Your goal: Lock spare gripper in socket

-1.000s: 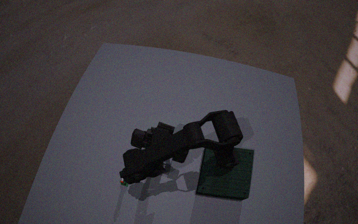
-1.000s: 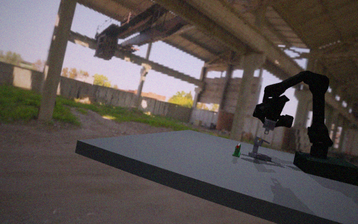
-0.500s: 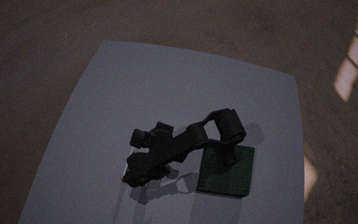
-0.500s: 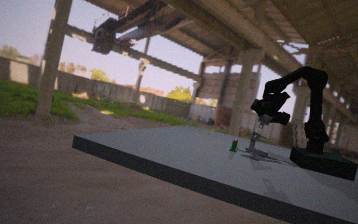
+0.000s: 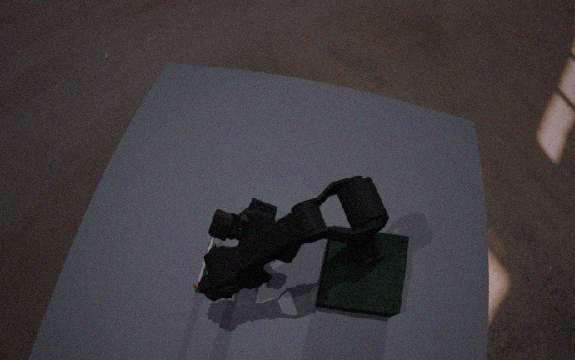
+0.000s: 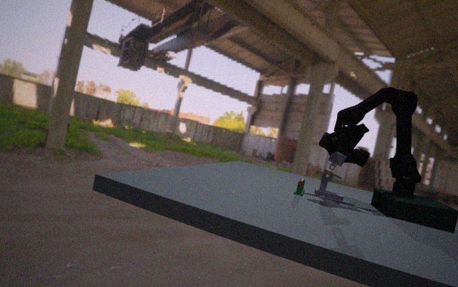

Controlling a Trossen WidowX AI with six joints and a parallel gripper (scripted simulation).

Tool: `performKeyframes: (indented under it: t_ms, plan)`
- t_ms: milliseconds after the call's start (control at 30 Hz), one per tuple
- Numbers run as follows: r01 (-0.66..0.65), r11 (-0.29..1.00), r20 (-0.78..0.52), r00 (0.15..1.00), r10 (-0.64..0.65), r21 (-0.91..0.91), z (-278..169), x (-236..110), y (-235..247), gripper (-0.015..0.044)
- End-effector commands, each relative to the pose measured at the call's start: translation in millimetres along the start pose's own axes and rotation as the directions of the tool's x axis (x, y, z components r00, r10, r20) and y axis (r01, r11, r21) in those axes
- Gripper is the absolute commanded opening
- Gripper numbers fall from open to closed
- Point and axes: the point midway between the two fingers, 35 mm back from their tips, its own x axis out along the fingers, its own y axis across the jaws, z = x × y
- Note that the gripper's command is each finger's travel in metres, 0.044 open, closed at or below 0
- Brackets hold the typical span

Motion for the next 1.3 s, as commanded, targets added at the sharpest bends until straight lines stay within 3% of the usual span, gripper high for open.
performKeyframes:
  t_ms: [0,1267]
  plan:
    - [-0.009,1.000,0.009,1.000,0.010,-0.009,-3.2,3.5,0.7,0.0000]
    - [-0.003,1.000,0.008,1.000,0.003,-0.009,-34.1,22.0,-0.4,0.0000]
